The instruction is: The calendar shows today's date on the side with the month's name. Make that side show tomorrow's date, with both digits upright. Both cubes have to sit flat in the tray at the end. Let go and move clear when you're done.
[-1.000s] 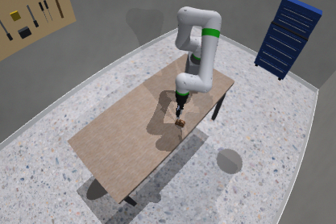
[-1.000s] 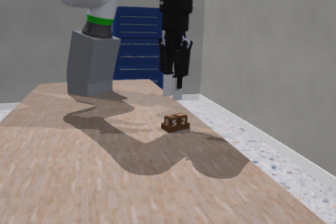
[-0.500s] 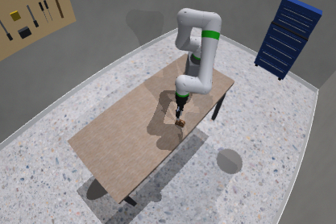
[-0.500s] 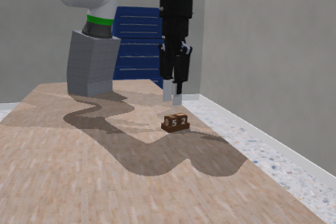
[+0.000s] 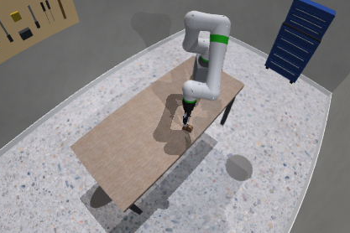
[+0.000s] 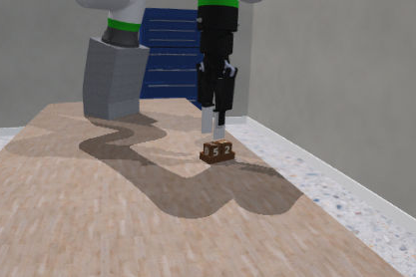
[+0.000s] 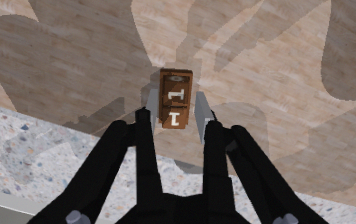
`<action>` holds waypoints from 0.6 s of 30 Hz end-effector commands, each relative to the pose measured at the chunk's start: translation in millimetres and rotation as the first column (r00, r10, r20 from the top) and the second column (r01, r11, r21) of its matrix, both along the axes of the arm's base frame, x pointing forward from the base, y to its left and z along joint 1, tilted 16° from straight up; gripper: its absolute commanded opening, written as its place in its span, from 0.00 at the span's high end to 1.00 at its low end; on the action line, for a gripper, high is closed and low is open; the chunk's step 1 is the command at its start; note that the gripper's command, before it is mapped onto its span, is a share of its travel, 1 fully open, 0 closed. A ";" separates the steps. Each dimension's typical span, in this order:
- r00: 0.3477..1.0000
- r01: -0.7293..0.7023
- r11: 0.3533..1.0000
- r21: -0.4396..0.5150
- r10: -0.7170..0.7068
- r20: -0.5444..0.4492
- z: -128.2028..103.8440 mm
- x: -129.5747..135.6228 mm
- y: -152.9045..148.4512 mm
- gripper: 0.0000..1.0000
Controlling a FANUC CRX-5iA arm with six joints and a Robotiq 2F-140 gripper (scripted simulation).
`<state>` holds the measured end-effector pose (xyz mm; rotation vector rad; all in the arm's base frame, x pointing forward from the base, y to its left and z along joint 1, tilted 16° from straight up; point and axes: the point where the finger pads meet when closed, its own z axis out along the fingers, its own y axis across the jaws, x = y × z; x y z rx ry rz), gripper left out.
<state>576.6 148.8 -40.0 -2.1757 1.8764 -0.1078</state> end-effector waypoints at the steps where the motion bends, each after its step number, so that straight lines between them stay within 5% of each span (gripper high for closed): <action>1: 1.000 0.000 1.000 0.000 0.000 0.000 -2.6 0.9 0.5 0.64; 18: 1.000 0.000 1.000 0.000 0.000 0.000 -11.4 2.9 2.0 0.64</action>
